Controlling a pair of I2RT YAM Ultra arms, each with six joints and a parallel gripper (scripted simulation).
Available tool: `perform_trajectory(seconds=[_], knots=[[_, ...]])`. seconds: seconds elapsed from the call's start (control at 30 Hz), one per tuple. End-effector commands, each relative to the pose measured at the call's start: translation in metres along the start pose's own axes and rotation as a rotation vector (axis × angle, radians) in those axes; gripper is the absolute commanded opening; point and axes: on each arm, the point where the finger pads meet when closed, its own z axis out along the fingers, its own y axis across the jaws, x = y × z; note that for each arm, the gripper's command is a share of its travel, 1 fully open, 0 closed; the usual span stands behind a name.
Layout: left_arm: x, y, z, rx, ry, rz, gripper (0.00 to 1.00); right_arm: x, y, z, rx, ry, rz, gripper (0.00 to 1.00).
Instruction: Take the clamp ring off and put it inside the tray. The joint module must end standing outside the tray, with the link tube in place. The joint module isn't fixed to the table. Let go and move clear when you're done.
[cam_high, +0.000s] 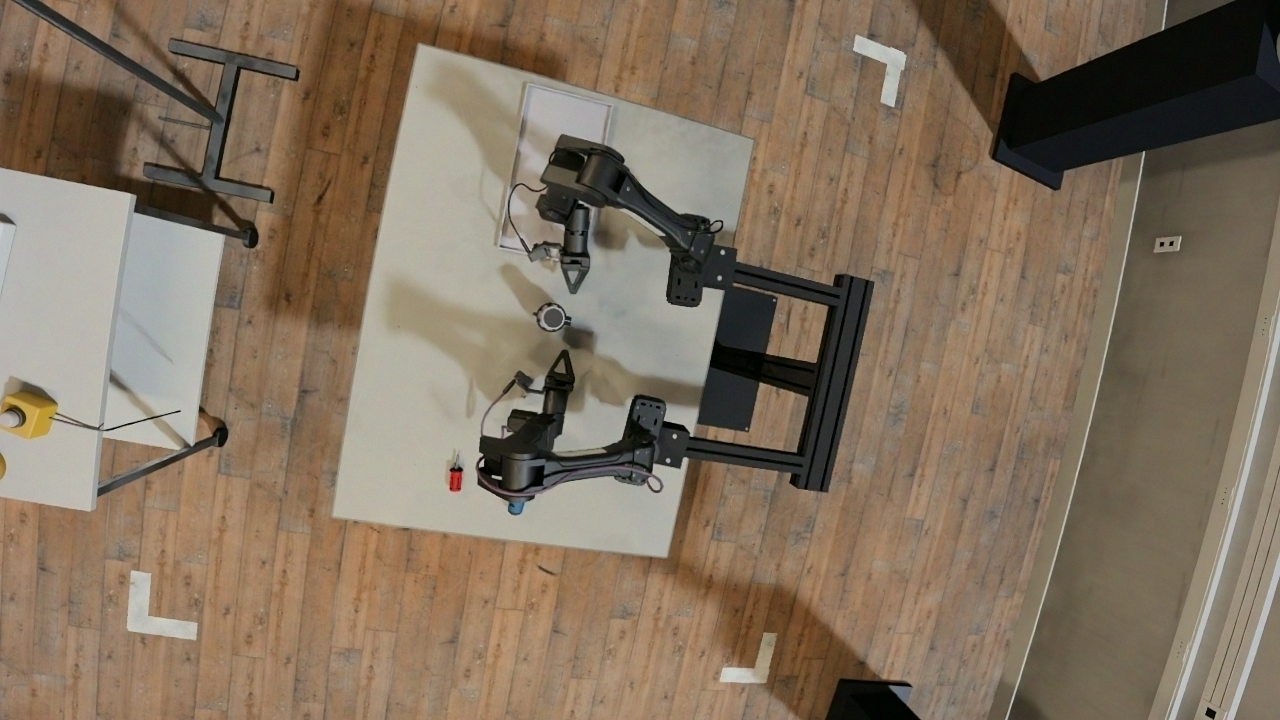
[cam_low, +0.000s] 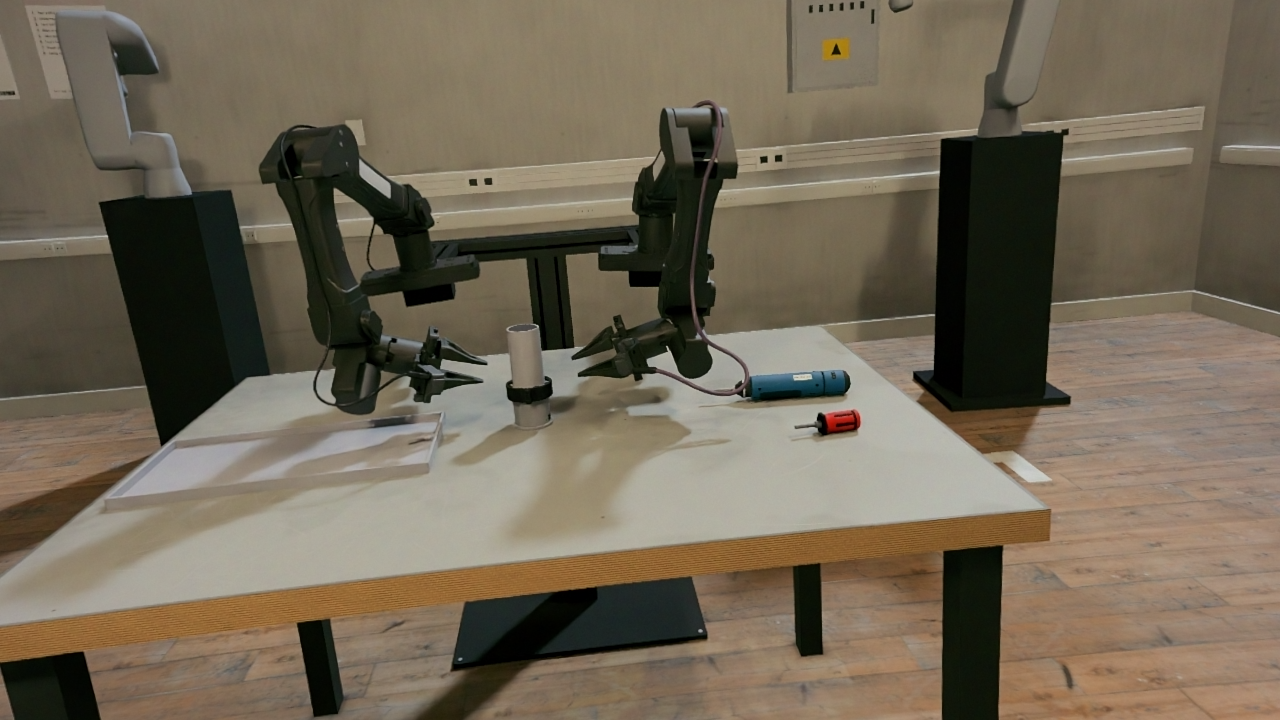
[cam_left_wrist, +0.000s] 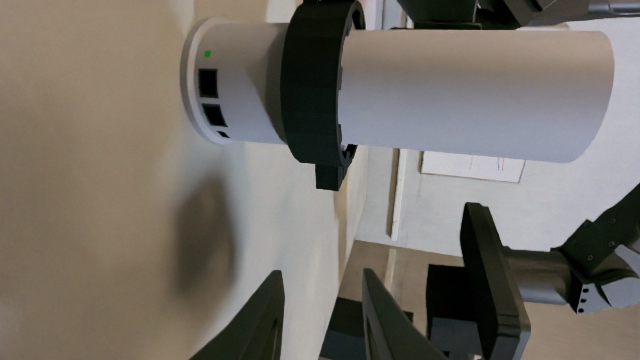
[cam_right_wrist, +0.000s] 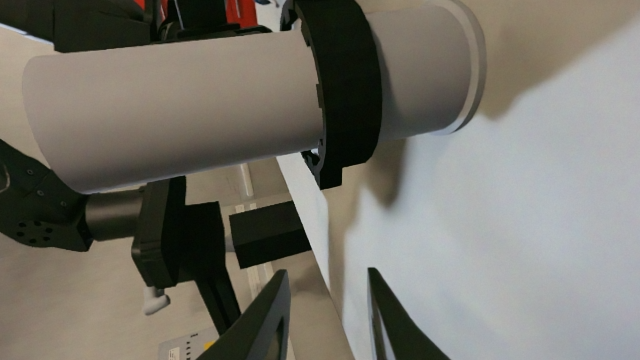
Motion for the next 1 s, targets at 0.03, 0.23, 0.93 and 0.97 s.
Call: perform_trajectory(seconds=[0.03, 0.23, 0.93, 0.97], knots=[[-0.015, -0.006, -0.001, 0.004, -0.009, 0.051, 0.30, -0.016, -0.003, -0.005, 0.012, -0.031, -0.046, 0.30], [-0.015, -0.006, -0.001, 0.004, -0.009, 0.051, 0.30, -0.016, -0.003, -0.005, 0.011, -0.031, -0.046, 0.30], [0.007, -0.005, 0.010, 0.014, 0.013, -0.007, 0.30, 0.004, 0.001, 0.013, -0.012, 0.004, 0.006, 0.30], [0.008, -0.004, 0.011, 0.014, 0.014, -0.012, 0.30, 0.004, 0.001, 0.014, -0.012, 0.005, 0.008, 0.30]])
